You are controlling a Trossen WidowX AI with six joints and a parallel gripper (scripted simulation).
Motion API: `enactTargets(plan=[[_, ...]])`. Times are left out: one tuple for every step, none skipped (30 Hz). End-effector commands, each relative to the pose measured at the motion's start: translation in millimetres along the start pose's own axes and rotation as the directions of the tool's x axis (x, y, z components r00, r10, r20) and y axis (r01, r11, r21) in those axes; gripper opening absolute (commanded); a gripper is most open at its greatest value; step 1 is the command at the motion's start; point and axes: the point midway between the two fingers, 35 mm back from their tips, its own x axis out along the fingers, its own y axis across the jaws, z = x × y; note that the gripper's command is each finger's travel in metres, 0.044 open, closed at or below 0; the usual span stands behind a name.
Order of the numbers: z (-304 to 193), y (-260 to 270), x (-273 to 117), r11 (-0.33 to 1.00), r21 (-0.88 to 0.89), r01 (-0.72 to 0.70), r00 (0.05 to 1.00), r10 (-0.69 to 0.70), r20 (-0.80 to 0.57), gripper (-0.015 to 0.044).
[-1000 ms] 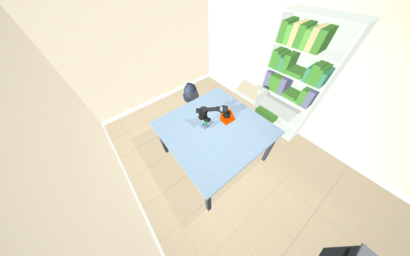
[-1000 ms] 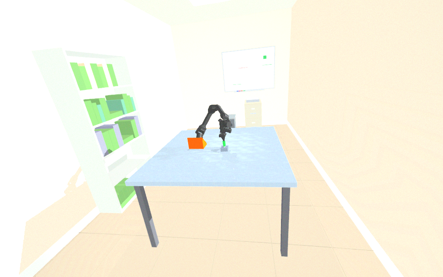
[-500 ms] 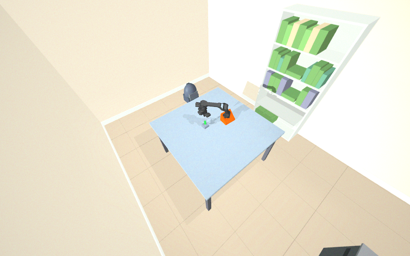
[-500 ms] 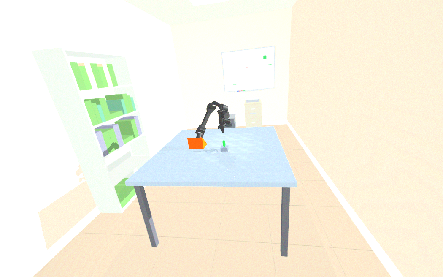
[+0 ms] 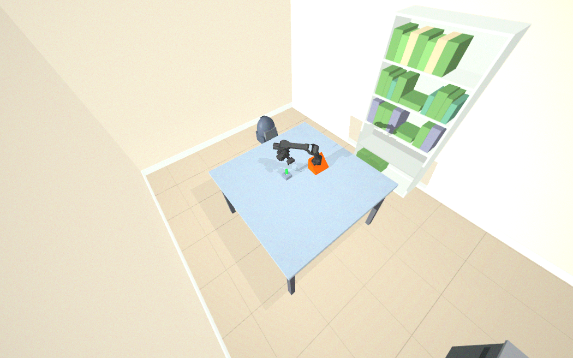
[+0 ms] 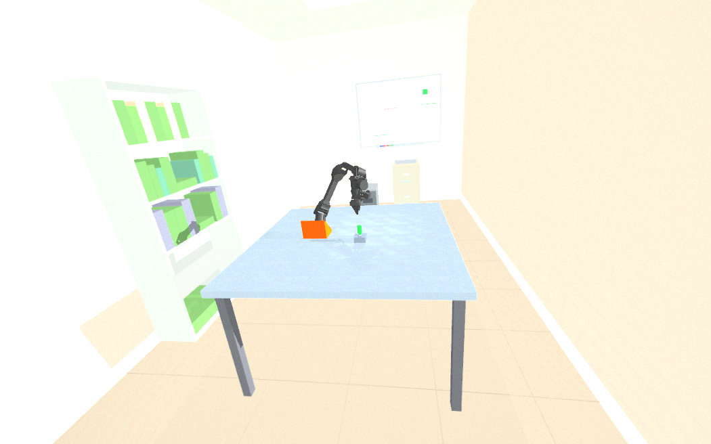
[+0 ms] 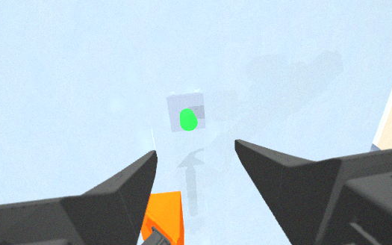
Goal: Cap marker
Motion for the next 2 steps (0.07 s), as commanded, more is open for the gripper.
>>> enactTargets(plan=[[-0.2,-0.7,-0.8,1.000,-0.005,0.004,1.000,-0.004,-0.004,0.0440],[-0.2,-0.7,-0.8,1.000,-0.005,0.004,1.000,-0.004,-0.004,0.0440]])
